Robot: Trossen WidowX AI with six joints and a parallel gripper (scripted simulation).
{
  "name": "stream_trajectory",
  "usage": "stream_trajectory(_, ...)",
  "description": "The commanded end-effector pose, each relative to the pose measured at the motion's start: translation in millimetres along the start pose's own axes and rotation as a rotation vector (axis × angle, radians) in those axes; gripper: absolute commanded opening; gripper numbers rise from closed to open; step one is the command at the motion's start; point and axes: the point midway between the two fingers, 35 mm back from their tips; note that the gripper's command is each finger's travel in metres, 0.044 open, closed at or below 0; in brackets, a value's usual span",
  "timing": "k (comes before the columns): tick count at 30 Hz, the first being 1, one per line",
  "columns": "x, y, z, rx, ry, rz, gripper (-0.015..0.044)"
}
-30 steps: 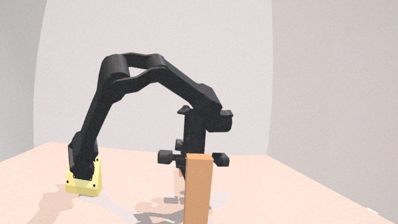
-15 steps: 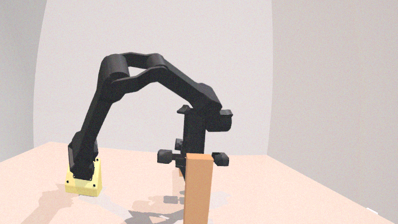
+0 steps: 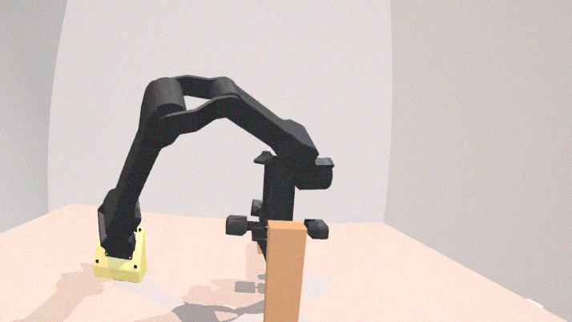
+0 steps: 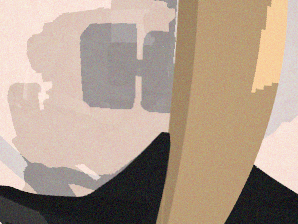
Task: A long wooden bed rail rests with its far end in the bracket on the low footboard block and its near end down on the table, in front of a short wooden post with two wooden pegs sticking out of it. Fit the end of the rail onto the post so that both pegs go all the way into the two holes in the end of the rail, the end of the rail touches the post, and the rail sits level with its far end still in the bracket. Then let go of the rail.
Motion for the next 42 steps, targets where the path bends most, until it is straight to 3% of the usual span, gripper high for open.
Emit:
stream_trajectory(1,0,1,0,0.003,-0.001,-0.005,0.0000)
stream_trajectory(42,1,-11,1,0.003,-0.001,-0.005,0.0000)
Point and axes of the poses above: the point midway between the two fingers, 35 mm back from their tips, its own x axis back along the fingers, its own z axis across the jaws, y = z × x, and after that the axes turned 4 degrees about x, right-handed
